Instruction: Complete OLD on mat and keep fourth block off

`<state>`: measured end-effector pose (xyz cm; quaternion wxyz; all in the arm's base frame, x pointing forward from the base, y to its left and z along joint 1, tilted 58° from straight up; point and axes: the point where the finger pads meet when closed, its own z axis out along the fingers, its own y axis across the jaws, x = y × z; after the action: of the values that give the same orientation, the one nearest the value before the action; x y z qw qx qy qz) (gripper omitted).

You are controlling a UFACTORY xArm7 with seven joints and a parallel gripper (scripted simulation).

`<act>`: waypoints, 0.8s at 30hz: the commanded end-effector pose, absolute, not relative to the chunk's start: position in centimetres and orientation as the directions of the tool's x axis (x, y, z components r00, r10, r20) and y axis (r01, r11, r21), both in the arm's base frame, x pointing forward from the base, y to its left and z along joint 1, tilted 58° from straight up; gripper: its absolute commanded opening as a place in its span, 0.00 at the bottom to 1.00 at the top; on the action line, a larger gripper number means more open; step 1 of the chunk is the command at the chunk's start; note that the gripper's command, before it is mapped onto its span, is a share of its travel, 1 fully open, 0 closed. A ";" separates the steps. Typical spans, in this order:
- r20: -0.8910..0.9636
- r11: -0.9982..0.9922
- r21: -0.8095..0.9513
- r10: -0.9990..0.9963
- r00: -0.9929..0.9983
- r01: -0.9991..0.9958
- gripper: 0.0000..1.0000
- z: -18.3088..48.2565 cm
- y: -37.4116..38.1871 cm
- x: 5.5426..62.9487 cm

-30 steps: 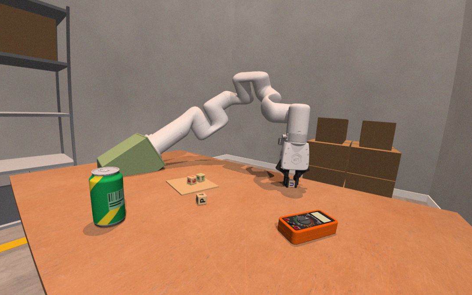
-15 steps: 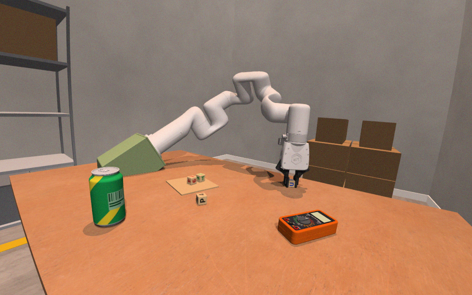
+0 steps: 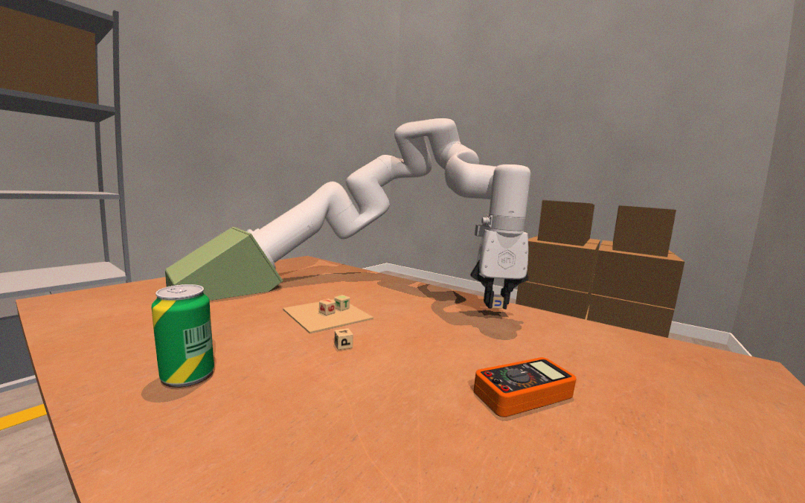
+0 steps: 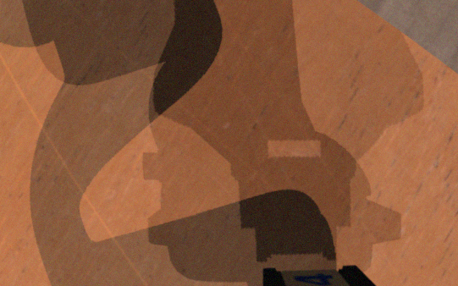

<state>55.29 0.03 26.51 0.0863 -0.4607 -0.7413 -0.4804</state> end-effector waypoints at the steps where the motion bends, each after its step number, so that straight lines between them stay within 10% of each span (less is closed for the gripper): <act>1: 0.567 0.108 0.636 0.607 -0.557 0.764 0.23 28.2 -2.8 54.4; 24: 0.571 0.104 0.631 0.608 -0.551 0.769 0.23 30.4 -6.2 53.0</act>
<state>53.06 -5.79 30.33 0.0845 -0.4618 -0.7405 -0.4808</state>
